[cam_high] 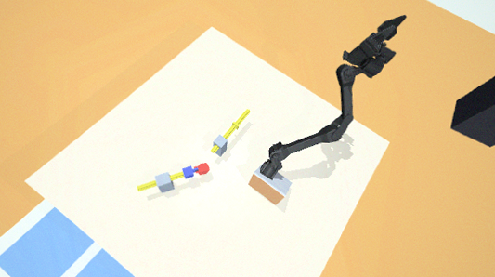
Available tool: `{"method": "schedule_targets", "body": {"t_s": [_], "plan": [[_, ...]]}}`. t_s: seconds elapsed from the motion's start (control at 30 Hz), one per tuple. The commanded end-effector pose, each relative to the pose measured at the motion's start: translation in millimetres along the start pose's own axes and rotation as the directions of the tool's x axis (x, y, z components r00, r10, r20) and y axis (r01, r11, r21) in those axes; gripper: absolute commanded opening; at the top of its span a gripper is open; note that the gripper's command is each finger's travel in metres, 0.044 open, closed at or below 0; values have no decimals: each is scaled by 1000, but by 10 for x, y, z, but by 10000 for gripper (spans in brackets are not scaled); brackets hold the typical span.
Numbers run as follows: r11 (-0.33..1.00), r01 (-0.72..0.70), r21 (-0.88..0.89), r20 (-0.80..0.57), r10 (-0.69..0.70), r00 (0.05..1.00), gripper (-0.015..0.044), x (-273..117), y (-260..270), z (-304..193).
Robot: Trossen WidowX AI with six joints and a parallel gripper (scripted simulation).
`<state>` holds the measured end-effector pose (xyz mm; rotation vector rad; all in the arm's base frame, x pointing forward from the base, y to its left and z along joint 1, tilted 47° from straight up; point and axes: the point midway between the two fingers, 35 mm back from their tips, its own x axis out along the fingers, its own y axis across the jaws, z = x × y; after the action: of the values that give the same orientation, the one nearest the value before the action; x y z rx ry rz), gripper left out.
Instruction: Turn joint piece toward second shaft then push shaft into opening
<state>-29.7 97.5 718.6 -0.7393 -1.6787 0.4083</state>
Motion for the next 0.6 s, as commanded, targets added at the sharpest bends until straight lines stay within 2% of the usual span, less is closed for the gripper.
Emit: {"method": "schedule_targets", "body": {"t_s": [0.0,0.13,0.23,0.4,0.57], "plan": [[999,-3,52,-63,6,998,440,-21,132,-334],[998,40,41,-123,-35,992,440,-47,146,-546],[992,52,113,-183,-31,983,440,-69,245,-804],[991,48,128,-235,-16,972,440,-102,390,-1036],[965,67,252,-333,21,943,440,-176,644,-1452]]}}
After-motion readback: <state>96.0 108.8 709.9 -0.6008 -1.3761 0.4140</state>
